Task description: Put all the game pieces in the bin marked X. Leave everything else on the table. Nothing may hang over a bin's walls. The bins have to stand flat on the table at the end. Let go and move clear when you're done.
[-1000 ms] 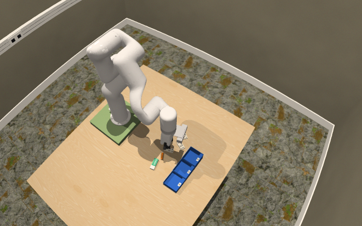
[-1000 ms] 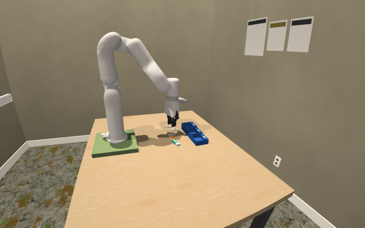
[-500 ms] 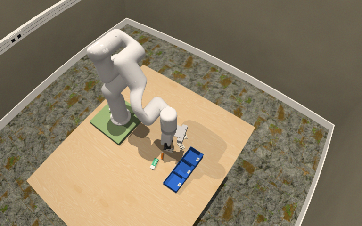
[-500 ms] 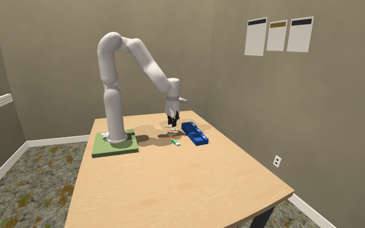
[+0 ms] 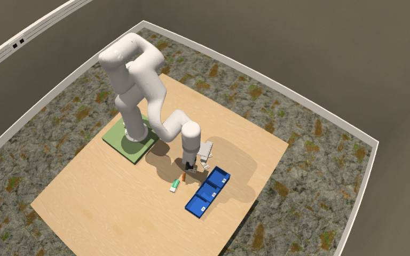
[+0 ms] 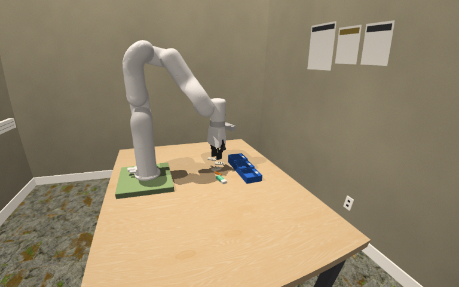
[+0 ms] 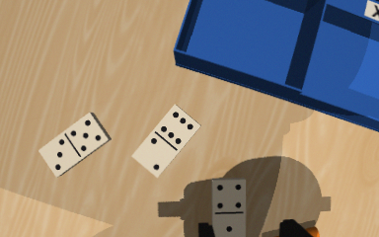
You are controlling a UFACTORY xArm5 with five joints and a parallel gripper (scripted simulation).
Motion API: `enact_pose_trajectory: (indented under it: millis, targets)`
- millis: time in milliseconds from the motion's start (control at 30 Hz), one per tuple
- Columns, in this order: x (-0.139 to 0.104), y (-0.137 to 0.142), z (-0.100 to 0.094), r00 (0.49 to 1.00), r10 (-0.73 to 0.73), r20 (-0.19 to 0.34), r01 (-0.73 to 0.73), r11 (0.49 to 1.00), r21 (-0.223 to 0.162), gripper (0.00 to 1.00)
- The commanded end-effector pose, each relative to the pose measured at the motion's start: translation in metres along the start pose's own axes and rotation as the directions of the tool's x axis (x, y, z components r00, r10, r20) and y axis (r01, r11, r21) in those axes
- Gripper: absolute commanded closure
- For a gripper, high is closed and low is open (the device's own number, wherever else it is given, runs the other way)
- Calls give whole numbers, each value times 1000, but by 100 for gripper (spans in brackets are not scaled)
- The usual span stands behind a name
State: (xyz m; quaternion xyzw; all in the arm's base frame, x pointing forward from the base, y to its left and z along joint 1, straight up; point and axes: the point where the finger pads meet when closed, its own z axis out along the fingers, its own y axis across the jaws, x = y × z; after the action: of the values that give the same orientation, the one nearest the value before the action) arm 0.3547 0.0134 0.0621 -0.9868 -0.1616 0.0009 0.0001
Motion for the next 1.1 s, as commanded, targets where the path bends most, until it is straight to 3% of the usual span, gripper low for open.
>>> enact_pose_trajectory:
  millis: [0, 133, 667, 1067]
  targets:
    - [1, 0, -1, 1000, 0, -3, 0, 1000, -1, 58]
    - [1, 0, -1, 1000, 0, -3, 0, 1000, -1, 58]
    - [2, 1, 54, 1000, 0, -3, 0, 1000, -1, 58]
    - [2, 1, 59, 1000, 0, -3, 0, 1000, -1, 58]
